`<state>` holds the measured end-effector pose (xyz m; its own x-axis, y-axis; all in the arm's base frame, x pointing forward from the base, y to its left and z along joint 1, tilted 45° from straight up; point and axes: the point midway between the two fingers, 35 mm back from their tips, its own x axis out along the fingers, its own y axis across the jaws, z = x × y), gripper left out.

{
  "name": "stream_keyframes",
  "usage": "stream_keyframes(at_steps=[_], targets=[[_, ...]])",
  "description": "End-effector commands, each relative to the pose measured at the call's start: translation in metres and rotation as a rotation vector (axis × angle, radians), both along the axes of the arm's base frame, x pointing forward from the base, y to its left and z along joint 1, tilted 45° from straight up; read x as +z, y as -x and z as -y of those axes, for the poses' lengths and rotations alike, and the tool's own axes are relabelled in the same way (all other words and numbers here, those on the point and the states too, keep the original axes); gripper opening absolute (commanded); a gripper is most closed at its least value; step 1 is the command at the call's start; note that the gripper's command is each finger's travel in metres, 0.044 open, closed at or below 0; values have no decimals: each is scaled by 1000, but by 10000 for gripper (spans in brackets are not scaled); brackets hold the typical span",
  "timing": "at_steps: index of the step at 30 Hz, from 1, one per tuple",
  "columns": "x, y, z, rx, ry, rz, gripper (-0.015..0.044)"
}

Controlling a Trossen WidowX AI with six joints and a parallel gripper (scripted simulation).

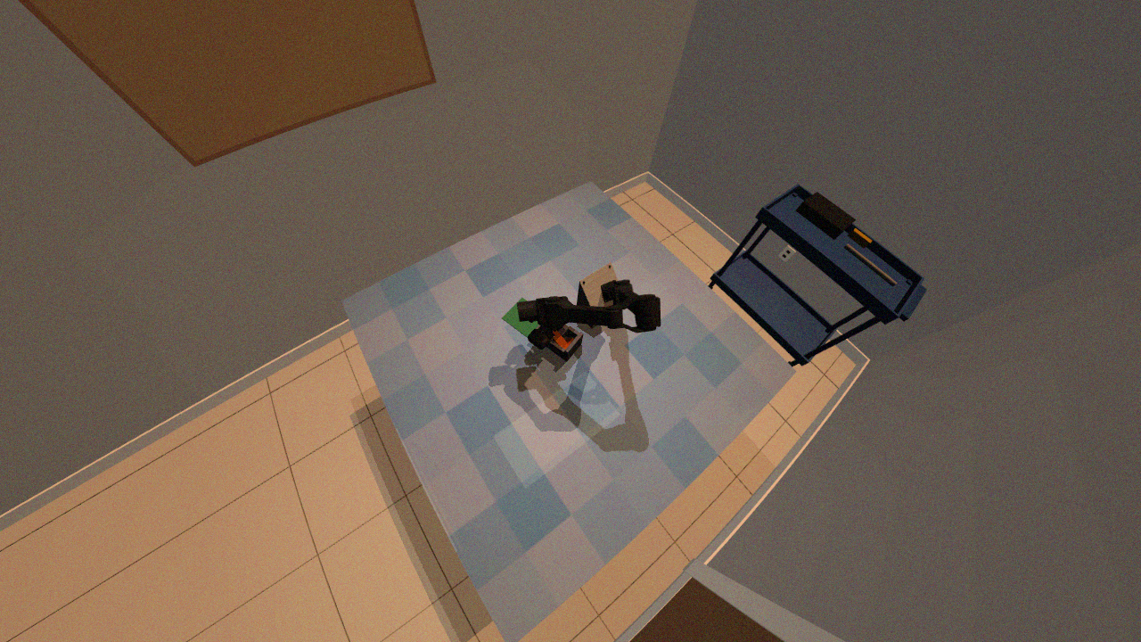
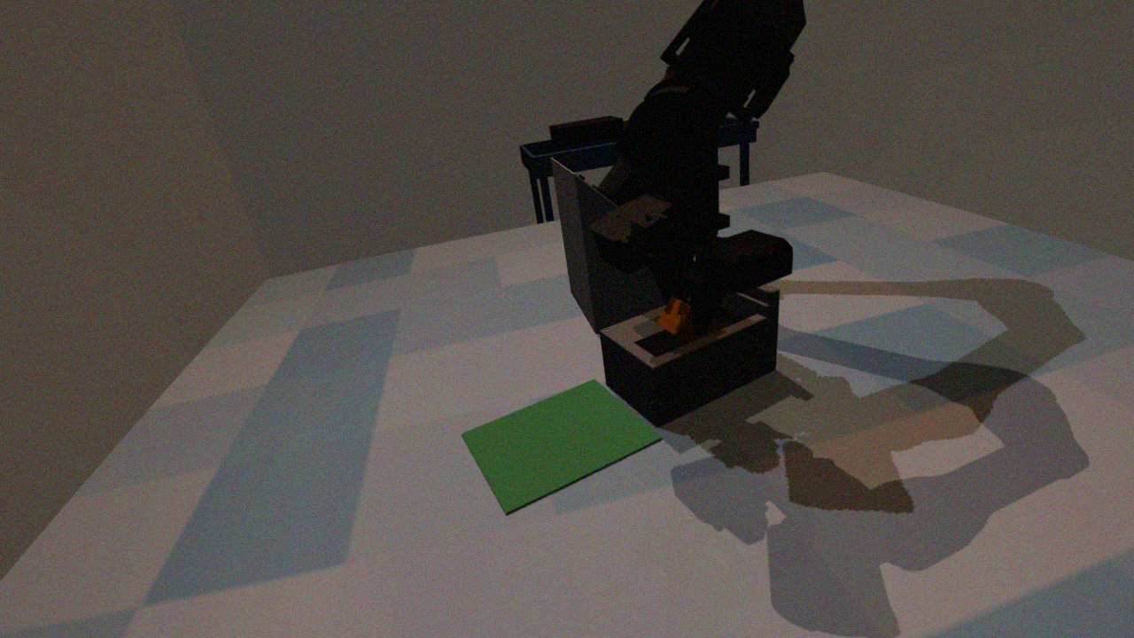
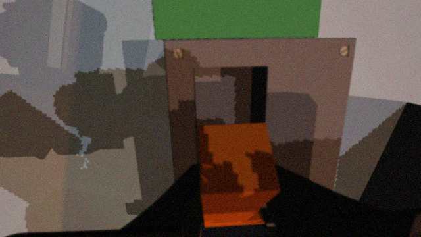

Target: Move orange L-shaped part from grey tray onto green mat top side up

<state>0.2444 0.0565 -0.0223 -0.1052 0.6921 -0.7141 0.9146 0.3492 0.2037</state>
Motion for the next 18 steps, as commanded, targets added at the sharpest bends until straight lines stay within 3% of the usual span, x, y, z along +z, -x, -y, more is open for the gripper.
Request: stream_keyframes(at_steps=[1,4,18], targets=[[0,0,0,2,0,1,56],[0,0,0,2,0,1,0],[9,-1,9,0,-2,-2,0]])
